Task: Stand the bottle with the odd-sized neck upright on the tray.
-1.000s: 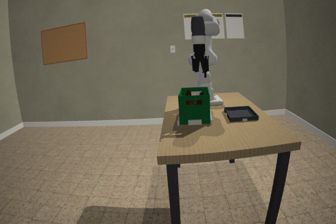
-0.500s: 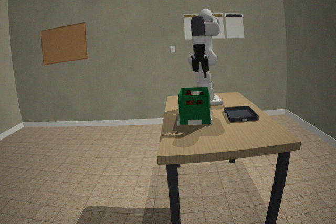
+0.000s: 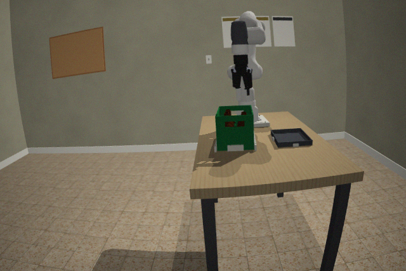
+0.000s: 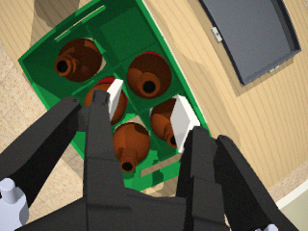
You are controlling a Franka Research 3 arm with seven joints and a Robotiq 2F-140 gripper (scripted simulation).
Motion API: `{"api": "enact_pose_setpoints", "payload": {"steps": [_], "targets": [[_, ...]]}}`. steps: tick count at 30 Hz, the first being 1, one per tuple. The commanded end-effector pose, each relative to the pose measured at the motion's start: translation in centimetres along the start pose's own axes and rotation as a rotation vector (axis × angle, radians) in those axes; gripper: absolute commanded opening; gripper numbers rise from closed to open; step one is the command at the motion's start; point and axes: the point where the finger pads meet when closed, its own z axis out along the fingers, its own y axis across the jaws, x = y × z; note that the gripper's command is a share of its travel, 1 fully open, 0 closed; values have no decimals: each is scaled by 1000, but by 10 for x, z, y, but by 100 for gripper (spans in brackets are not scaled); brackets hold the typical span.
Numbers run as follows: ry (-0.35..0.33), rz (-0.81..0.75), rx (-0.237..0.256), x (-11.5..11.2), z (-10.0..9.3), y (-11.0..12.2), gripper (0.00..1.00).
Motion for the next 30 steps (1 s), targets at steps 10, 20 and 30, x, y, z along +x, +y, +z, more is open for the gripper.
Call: {"api": "enact_pose_setpoints", "payload": {"steps": [10,20,30], "targets": [[0,6,-3,0,17,2,44],[0,6,-3,0,27,2,44],[0,6,-3,0,34,2,44]]}}
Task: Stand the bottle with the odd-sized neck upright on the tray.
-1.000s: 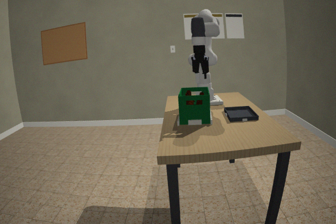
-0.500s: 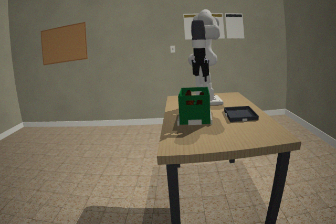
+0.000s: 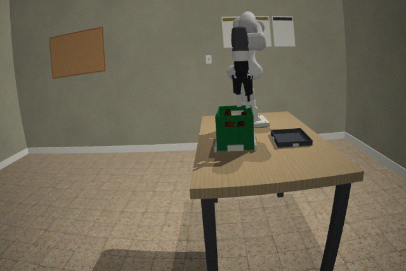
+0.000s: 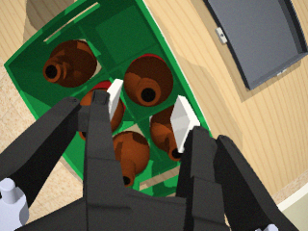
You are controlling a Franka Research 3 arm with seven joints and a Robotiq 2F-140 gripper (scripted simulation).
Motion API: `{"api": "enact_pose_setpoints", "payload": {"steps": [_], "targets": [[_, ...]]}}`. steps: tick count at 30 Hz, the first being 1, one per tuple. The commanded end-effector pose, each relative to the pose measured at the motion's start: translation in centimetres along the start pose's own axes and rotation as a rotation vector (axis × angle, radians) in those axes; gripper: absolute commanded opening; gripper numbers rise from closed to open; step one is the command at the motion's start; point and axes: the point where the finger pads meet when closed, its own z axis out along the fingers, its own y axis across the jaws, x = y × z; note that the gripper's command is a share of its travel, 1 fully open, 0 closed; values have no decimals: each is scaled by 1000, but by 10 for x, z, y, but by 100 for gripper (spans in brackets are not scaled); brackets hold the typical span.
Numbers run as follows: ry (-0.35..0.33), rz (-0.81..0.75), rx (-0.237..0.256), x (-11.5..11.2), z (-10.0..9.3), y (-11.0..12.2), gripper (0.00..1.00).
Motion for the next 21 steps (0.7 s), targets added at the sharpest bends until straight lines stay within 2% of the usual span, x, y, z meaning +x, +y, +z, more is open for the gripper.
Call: {"api": "enact_pose_setpoints", "payload": {"steps": [1,21], "targets": [[-4,8,-3,-1,2,1,44],[-4,8,-3,-1,4,1,44]]}}
